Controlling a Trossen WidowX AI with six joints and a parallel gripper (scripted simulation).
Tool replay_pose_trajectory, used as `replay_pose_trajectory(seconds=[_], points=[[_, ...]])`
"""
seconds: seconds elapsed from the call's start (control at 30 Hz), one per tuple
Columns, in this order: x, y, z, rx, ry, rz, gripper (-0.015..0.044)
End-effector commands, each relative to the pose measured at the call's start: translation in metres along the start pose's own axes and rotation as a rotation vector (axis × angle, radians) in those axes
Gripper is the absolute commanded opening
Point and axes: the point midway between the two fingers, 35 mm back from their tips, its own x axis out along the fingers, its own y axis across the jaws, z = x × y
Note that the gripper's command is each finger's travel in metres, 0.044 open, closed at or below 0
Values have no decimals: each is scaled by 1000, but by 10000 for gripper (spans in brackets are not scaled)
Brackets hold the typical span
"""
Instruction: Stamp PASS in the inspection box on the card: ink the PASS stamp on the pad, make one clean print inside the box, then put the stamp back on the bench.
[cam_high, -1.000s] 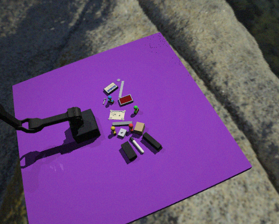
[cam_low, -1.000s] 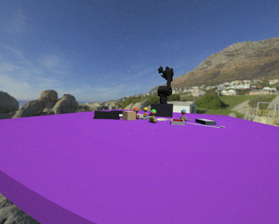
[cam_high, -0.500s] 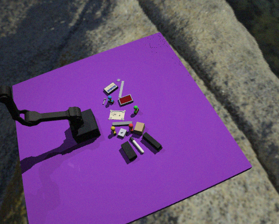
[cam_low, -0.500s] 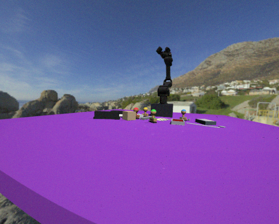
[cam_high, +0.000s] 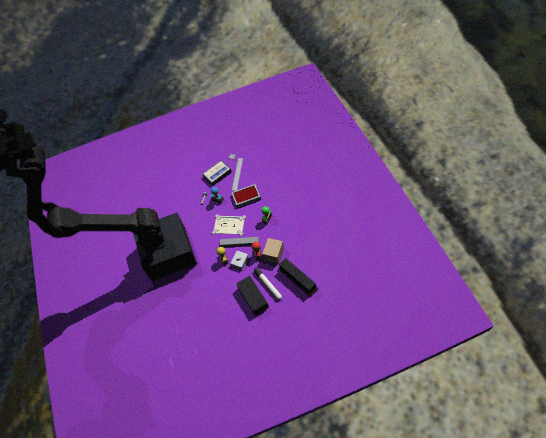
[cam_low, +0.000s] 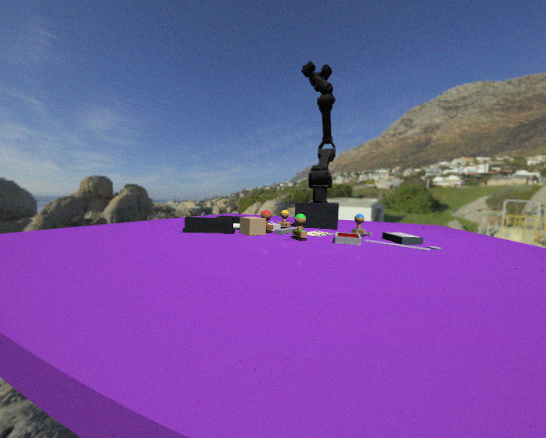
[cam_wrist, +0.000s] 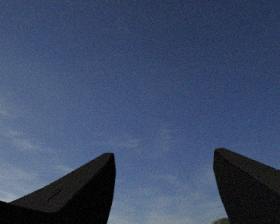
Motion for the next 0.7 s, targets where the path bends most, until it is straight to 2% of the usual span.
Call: replay_pose_trajectory(seconds=[0.0,0.17,0.33,0.53,0.67], points=[[-1,70,23,-11,-65,144,220],[-12,147,39,2,-124,320,220],[-22,189,48,5,-149,418,220],[-55,268,59,-19,-208,628,220],[-71,300,60,-26,-223,717,220]])
